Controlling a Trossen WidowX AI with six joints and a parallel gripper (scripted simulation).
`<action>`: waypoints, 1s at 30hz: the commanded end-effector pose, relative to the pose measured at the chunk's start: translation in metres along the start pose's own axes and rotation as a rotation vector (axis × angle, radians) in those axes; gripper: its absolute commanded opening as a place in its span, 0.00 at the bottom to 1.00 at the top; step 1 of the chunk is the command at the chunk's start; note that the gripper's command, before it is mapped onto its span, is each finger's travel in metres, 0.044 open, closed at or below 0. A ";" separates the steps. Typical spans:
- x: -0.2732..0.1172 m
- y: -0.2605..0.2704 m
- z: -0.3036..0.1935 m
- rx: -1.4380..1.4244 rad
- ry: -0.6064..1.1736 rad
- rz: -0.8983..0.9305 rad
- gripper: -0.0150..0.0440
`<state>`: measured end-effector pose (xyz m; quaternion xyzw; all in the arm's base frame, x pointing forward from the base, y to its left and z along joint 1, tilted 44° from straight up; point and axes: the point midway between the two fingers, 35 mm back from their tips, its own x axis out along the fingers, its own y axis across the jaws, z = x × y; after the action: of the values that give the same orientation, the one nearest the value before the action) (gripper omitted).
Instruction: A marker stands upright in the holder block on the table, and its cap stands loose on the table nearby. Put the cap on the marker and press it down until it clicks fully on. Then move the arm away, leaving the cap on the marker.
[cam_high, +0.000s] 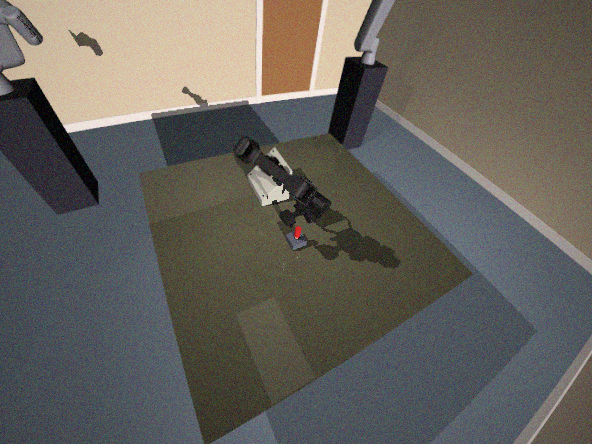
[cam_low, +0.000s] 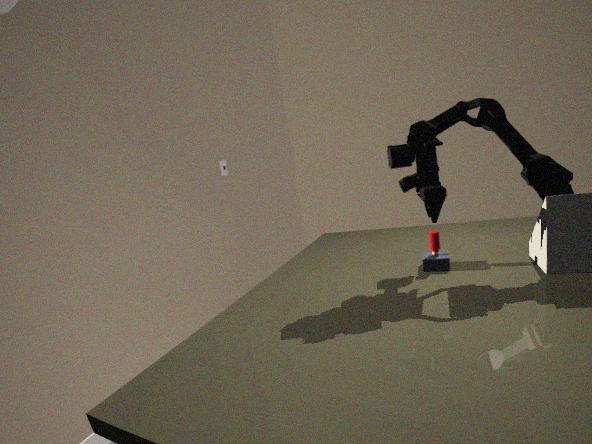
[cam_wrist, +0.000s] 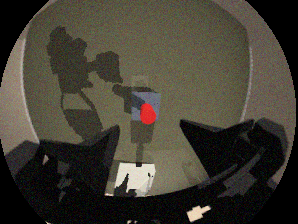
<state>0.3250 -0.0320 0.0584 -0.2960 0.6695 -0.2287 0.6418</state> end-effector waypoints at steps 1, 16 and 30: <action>0.004 0.000 -0.001 0.114 0.004 0.001 0.82; 0.004 0.000 -0.001 0.114 0.004 0.001 0.25; 0.011 0.000 -0.001 0.114 0.004 0.001 0.25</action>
<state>0.3249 -0.0373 0.0542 -0.2556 0.6557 -0.2675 0.6581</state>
